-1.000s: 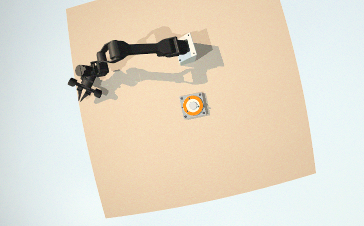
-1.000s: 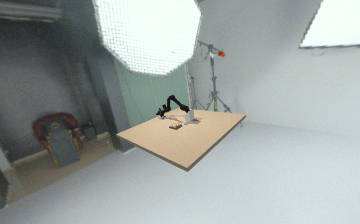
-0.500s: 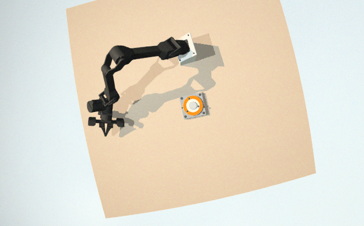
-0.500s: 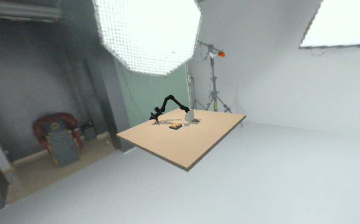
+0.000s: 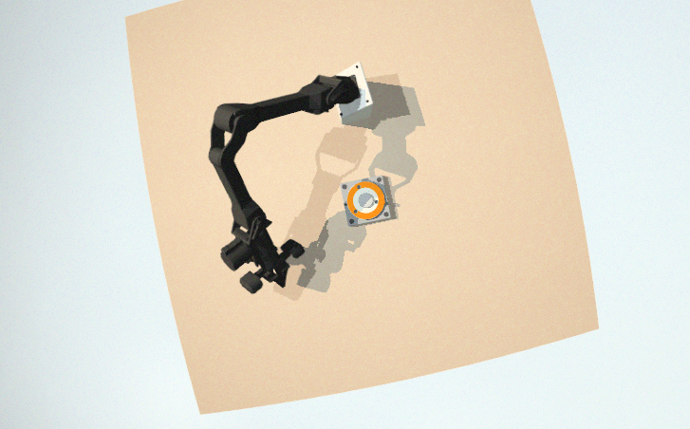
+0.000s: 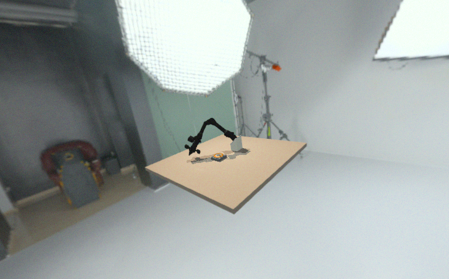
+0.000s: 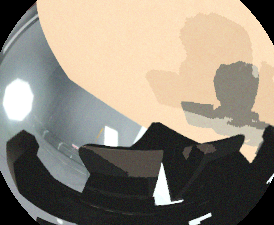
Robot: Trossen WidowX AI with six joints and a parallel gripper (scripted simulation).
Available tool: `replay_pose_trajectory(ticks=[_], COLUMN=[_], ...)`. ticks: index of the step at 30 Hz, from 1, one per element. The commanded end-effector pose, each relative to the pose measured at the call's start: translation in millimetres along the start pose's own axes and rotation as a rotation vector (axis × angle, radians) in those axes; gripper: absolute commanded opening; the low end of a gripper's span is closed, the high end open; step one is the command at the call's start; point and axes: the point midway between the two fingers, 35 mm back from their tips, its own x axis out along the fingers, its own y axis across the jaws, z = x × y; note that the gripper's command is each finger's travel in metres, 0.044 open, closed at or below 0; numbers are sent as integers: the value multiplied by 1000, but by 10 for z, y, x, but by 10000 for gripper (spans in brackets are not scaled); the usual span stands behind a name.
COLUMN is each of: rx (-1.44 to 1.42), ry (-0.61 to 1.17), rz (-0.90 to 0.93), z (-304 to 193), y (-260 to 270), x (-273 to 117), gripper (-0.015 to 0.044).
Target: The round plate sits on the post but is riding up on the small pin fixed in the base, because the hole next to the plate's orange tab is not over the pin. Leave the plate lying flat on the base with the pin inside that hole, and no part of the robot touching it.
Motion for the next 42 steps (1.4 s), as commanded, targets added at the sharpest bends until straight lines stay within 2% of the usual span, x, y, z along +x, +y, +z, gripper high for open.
replay_pose_trajectory(ticks=[1,8,11,16,19,24,27,36,42], rx=[-155,-615,-762,-1342,-1507,-2118,-2199,-2199,-2199], ry=[10,58,79,176,205,301,312,312,311], rz=[-153,-514,-606,-895,-961,-1157,-1178,-1178,-1178], z=[-382,-1081,-1217,-1518,-1557,-1619,-1625,-1625,-1453], y=[-440,-1538,-1814,-2608,-2757,-3086,-3107,-3107,-3231], x=[111,32,-62,-550,-697,-1203,-1262,-1260,-1100], gripper=[0,0,0,0,0,0,0,0,0])
